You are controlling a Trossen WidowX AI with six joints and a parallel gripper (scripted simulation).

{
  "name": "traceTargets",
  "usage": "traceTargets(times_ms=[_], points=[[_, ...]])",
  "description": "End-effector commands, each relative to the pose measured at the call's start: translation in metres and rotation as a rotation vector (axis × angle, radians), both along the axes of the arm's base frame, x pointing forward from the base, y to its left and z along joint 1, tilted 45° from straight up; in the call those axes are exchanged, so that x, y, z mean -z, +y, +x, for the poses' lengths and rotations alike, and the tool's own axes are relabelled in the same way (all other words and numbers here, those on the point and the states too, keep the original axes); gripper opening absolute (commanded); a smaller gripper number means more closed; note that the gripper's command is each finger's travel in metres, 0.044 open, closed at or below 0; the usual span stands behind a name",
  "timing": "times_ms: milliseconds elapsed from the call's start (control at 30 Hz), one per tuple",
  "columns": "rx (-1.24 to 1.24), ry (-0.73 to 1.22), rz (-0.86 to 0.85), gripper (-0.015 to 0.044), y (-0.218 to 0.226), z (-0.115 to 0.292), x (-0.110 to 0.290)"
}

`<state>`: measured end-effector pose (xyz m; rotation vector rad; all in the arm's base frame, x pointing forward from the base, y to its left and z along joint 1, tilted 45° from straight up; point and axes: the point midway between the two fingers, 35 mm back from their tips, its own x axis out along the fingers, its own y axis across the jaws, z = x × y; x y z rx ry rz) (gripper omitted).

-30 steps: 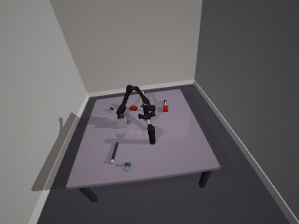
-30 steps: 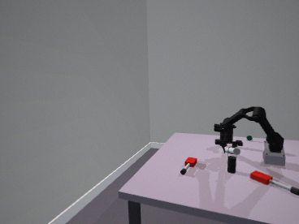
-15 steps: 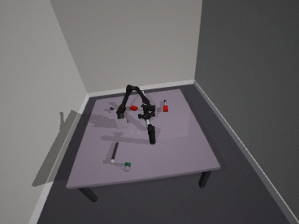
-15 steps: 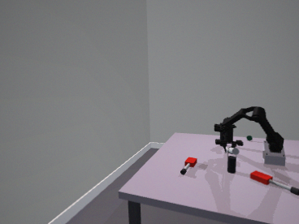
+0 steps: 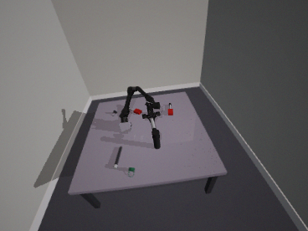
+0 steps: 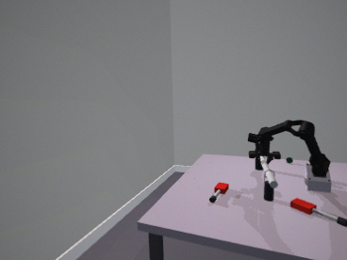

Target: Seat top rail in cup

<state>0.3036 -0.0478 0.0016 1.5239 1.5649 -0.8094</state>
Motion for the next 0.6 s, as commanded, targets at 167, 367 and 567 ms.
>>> traceTargets(times_ms=[167, 367, 567], points=[[0.002, -0.007, -0.052, 0.0000, -0.0136, 0.0010, -0.0070], [0.002, 0.000, -0.034, 0.0000, -0.0087, -0.0001, -0.0052], [0.002, 0.002, -0.028, 0.0000, -0.0071, -0.0006, -0.0047]])
